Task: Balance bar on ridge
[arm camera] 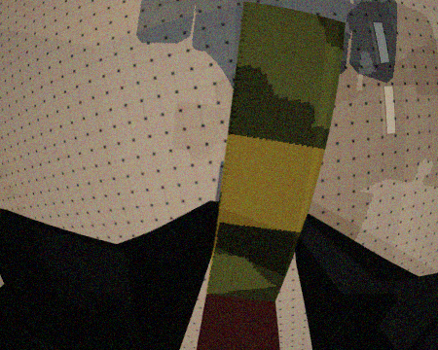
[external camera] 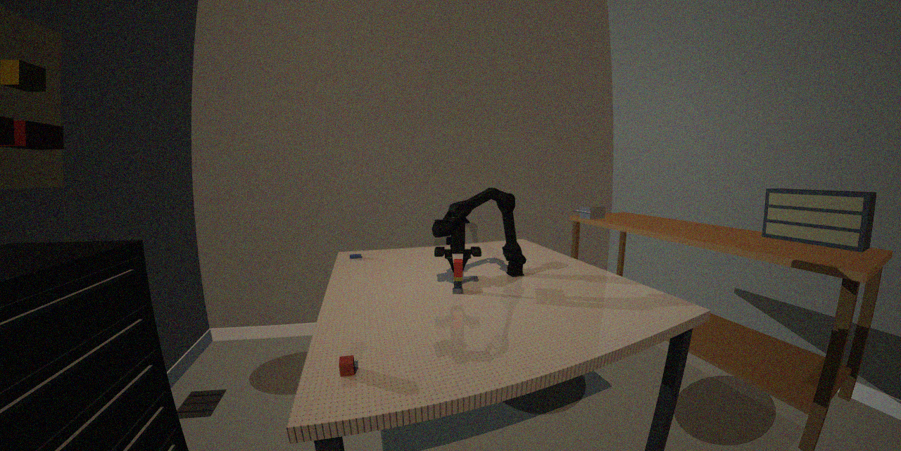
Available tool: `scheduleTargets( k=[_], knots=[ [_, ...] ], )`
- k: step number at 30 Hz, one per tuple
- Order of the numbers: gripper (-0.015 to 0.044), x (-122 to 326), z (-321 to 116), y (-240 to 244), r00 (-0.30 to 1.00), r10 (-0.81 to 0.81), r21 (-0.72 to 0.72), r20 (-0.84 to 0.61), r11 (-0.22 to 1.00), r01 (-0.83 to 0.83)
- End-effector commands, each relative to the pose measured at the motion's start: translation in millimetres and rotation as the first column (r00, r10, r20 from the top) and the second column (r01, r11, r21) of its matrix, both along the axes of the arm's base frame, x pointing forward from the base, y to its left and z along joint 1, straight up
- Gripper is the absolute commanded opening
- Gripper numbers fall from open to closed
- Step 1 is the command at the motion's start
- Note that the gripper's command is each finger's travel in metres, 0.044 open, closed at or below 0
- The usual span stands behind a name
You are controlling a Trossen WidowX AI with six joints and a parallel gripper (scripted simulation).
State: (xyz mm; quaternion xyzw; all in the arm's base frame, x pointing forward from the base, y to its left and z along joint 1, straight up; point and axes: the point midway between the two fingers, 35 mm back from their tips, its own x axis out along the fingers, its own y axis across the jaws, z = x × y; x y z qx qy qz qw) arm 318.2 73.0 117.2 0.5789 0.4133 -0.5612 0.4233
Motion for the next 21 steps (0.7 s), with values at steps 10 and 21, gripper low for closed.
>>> scheduleTargets(
  k=[10,21],
  knots=[
    [0.0000,0.2,-1.6,0.6,1.000,-0.004,0.004,0.001,1.000,0.004],
    [0.0000,0.3,-2.4,0.7,1.000,-0.004,0.004,0.001,1.000,0.004]
  ],
)
